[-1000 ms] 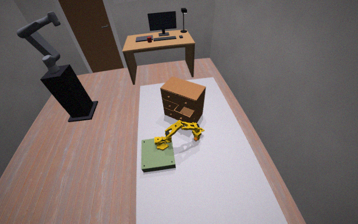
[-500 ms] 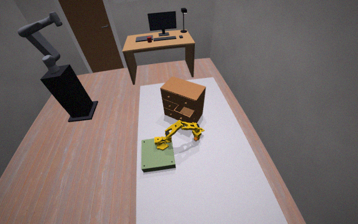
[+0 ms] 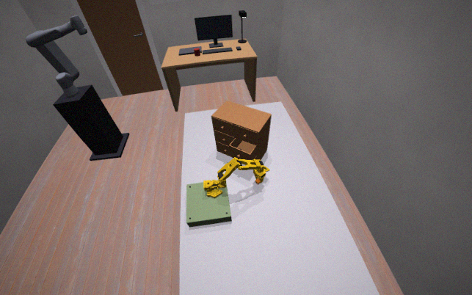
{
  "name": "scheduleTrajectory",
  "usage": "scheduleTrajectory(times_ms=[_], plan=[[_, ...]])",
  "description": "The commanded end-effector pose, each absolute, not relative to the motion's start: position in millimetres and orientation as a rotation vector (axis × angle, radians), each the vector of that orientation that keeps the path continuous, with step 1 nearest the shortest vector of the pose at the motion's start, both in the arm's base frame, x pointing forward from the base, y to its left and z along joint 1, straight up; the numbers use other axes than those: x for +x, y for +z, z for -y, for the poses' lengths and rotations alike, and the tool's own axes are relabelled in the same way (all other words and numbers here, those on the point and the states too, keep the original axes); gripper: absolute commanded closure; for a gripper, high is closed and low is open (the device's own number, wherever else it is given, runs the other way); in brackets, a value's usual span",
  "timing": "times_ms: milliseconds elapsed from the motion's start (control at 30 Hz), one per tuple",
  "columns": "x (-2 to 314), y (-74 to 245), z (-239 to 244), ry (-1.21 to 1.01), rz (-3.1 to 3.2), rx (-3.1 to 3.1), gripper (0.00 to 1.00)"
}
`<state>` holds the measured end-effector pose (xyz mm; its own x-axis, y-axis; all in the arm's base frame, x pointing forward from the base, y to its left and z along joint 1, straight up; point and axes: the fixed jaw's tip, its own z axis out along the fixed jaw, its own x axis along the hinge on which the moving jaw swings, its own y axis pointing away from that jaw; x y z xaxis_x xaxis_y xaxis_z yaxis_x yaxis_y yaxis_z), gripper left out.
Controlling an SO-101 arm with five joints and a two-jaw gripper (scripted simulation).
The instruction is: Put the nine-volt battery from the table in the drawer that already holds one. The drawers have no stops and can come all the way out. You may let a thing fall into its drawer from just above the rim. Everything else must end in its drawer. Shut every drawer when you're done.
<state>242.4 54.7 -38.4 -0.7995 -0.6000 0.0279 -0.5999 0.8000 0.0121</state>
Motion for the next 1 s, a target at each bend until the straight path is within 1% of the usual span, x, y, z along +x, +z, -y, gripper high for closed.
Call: scheduleTrajectory(times_ms=[0, 267, 533, 967], plan=[[247, -26, -56, 0.000, 2.979, 0.994, 1.00], [246, -8, -55, 0.000, 2.979, 0.994, 1.00], [246, -8, -55, 0.000, 2.979, 0.994, 1.00], [217, -7, -68, 0.000, 3.078, 0.630, 1.00]])
